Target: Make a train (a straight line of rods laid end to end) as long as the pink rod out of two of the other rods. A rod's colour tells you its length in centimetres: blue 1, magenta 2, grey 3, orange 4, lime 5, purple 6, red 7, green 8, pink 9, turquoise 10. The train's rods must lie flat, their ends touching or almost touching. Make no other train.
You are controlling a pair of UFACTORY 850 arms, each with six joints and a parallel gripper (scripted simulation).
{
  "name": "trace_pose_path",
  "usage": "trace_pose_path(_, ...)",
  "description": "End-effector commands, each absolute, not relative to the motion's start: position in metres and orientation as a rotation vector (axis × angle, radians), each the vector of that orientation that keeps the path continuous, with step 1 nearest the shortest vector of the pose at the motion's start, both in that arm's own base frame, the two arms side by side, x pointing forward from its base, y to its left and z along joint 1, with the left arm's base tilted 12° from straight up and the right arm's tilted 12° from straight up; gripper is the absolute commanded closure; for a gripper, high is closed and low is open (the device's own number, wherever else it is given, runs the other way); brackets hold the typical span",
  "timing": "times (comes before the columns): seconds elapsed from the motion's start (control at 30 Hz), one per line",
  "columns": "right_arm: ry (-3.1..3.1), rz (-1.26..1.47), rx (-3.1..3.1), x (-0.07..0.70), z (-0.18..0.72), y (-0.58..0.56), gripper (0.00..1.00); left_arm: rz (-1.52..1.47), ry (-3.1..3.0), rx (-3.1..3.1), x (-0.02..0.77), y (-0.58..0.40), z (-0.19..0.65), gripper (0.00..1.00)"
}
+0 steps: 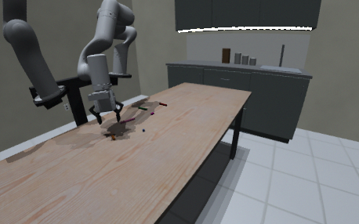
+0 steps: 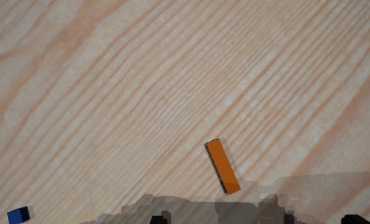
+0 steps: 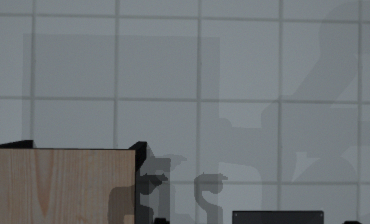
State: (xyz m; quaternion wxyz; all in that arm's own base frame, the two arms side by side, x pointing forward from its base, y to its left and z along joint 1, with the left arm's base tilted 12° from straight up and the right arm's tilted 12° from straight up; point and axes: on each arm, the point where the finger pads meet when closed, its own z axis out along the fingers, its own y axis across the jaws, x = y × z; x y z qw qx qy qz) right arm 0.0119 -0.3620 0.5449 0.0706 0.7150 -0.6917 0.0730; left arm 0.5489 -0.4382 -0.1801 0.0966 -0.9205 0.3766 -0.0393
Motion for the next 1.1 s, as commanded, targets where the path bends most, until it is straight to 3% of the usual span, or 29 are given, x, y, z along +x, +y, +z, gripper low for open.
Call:
trace_pose_path(0.0, -2.08, 0.221, 2.149, 0.012, 0.546, -0.362, 0.0, 0.0, 1.116, -2.72, 0.509, -0.445, -0.186, 0.0)
trace_pose_path(1.07, -2.08, 0.221, 2.149, 0.012, 0.546, -0.362, 0.0, 0.045, 1.116, -2.715, 0.492, -0.447, -0.188, 0.0)
